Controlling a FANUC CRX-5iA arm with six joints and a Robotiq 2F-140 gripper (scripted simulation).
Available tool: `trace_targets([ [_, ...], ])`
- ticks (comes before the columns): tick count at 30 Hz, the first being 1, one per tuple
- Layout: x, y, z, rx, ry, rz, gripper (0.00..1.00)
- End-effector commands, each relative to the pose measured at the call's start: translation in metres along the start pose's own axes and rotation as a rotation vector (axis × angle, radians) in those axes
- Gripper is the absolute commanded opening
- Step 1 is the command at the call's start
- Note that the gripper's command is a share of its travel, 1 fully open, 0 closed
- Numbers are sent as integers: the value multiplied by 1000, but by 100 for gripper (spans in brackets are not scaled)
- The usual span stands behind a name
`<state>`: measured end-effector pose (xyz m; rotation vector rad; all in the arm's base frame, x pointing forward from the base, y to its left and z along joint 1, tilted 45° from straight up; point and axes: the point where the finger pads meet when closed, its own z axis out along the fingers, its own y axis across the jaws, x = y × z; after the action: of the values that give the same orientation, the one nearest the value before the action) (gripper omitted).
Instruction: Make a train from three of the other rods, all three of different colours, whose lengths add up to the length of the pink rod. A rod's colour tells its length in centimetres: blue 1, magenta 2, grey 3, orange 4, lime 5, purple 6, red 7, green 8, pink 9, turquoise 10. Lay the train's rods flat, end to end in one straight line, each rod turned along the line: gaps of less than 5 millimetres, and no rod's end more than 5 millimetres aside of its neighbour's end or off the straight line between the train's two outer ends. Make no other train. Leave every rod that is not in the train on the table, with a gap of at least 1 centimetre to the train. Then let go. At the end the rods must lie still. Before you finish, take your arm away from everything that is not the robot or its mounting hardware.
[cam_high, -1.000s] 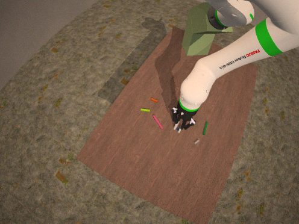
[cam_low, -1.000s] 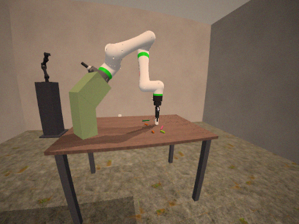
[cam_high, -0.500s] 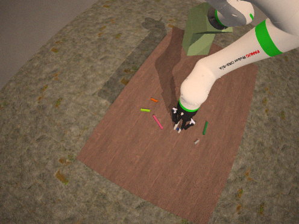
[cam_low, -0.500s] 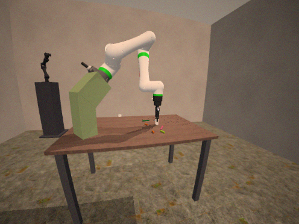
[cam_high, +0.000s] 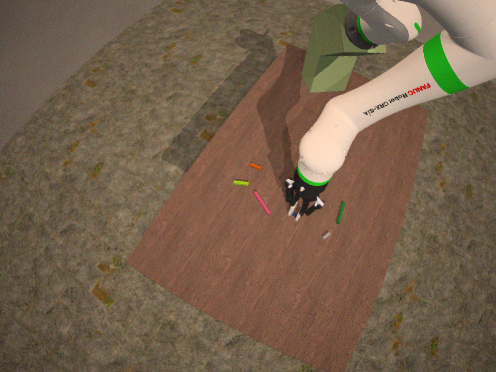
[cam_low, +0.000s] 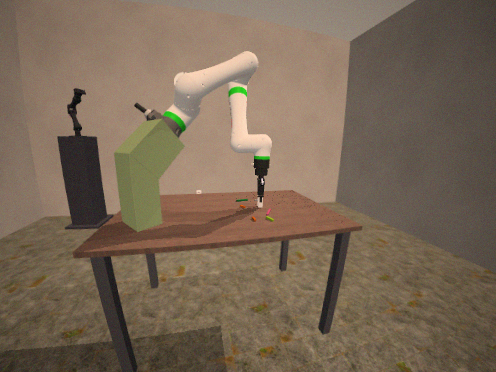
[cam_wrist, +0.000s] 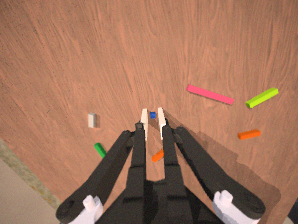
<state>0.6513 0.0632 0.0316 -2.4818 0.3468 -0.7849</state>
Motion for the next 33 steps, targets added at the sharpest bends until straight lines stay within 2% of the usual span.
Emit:
trace_targets([
  [1, 0, 0, 0, 0, 0, 0, 15],
  [9, 0, 0, 0, 0, 0, 0, 15],
  [10, 0, 0, 0, 0, 0, 0, 3],
  [33, 0, 0, 0, 0, 0, 0, 3],
])
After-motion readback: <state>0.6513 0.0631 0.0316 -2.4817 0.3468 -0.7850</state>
